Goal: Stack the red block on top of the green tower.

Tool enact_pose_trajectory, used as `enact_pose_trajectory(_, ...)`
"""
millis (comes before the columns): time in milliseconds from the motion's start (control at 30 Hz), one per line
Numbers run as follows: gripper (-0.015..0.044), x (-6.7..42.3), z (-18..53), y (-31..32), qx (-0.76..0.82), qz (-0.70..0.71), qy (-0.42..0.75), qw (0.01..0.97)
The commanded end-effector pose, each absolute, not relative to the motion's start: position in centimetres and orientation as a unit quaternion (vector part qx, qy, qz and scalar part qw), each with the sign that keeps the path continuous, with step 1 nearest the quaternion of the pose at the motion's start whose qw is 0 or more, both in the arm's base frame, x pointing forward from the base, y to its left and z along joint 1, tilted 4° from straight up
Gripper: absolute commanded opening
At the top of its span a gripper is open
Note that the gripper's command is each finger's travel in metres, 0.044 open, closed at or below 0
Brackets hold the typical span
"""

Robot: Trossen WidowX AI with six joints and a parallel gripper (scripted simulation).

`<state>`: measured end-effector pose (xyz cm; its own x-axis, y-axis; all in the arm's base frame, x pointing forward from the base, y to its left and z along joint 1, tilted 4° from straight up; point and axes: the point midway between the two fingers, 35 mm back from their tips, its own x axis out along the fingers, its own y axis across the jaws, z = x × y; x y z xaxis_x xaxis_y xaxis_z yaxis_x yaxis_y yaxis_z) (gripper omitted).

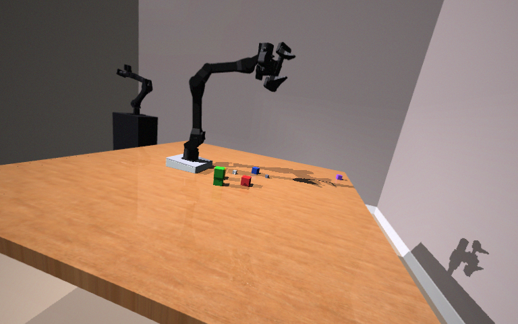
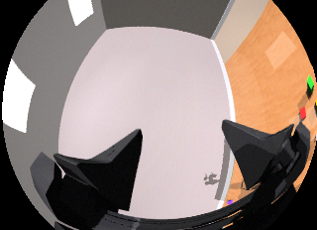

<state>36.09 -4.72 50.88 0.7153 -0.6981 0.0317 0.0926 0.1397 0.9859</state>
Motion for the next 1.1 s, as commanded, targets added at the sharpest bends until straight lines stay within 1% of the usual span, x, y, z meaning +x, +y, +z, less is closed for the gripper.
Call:
enact_pose_trajectory(0, 0.0426, 36.2, 50.7, -4.7, 0.590, -0.280, -0.251, 0.715)
enact_pose_trajectory(33, 0.0440, 36.6, 50.2, -4.8, 0.576, -0.287, -0.238, 0.727)
enact_pose_trajectory(267, 0.0440, 40.3, 42.1, -6.4, 0.389, -0.345, -0.038, 0.853)
enact_pose_trajectory(467, 0.0440, 41.2, 34.2, -8.1, 0.233, -0.347, 0.158, 0.895)
enact_pose_trajectory(600, 0.0440, 40.6, 28.9, -9.2, 0.146, -0.318, 0.290, 0.891)
enact_pose_trajectory(733, 0.0440, 39.1, 23.9, -10.0, 0.077, -0.265, 0.413, 0.868)
enact_pose_trajectory(900, 0.0440, 36.0, 18.5, -10.4, 0.022, -0.171, 0.547, 0.819)
enact_pose_trajectory(1067, 0.0440, 32.3, 14.2, -10.1, 0.004, -0.051, 0.646, 0.761)
